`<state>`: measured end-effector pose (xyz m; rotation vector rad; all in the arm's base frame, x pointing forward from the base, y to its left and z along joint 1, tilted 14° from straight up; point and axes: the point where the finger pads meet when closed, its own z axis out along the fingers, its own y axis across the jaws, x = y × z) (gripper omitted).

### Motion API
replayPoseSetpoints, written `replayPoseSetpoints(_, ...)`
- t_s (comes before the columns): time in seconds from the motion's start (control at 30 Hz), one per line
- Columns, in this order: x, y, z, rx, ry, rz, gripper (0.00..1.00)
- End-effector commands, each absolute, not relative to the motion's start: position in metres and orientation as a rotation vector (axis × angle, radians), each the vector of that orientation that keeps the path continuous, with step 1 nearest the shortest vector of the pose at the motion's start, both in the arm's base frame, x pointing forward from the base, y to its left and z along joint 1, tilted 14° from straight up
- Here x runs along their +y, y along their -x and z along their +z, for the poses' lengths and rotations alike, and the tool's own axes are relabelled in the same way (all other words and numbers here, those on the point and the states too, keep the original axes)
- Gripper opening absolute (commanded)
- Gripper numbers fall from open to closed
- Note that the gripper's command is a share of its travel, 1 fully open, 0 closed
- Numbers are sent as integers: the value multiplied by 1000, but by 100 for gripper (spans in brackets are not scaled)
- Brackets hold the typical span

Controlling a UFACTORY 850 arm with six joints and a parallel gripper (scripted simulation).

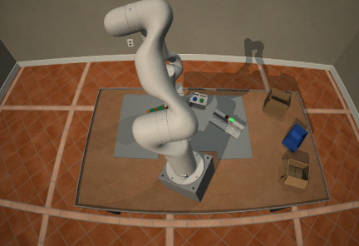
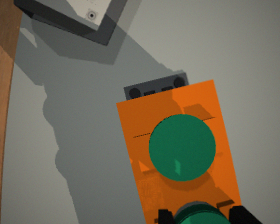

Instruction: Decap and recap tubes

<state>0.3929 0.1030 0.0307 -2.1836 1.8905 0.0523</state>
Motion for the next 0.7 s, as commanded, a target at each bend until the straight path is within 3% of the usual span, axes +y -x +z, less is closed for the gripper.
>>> replayPoseSetpoints(0.0,103,-394,31,2151,1961,141,0)
replayPoseSetpoints(0.23,103,-394,31,2151,1961,141,0)
replayPoseSetpoints(0.27,103,-394,31,2151,1961,141,46)
replayPoseSetpoints(0.67,103,-394,31,2151,1961,141,46)
